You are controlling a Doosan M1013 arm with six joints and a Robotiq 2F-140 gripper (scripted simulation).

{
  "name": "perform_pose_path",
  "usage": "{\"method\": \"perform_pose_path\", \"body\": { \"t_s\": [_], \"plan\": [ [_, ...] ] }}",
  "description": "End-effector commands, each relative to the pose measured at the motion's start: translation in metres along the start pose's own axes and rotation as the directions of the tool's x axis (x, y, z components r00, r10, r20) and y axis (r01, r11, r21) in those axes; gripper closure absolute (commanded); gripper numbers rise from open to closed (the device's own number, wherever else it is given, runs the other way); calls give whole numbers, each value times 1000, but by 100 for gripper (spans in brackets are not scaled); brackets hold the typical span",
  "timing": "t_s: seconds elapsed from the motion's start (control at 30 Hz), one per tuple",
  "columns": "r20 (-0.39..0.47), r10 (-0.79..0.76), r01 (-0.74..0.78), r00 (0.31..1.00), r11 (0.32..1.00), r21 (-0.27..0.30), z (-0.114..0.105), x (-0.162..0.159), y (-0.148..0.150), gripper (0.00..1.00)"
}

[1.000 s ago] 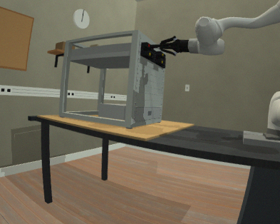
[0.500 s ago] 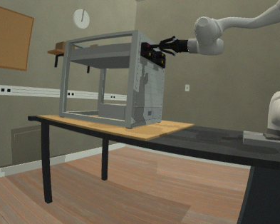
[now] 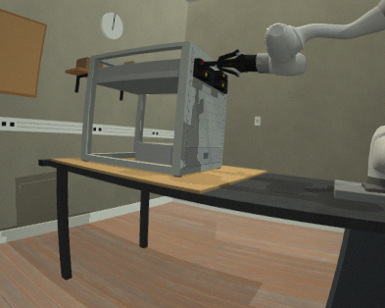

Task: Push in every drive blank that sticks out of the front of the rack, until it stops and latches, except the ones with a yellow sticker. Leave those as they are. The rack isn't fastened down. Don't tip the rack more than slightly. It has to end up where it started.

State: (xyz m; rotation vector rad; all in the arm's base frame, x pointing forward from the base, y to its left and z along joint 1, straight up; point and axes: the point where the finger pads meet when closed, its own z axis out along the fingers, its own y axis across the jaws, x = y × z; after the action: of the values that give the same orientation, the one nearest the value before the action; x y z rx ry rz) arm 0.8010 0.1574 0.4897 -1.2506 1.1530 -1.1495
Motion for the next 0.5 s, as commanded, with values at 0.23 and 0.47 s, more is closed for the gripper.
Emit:
{"method": "perform_pose_path", "body": {
  "t_s": [0.23, 0.47],
  "plan": [
    [0, 1, -1, 1000, 1000, 1, 3, 0, -1, 90],
    [0, 1, -1, 1000, 1000, 1, 3, 0, -1, 90]
  ]
}}
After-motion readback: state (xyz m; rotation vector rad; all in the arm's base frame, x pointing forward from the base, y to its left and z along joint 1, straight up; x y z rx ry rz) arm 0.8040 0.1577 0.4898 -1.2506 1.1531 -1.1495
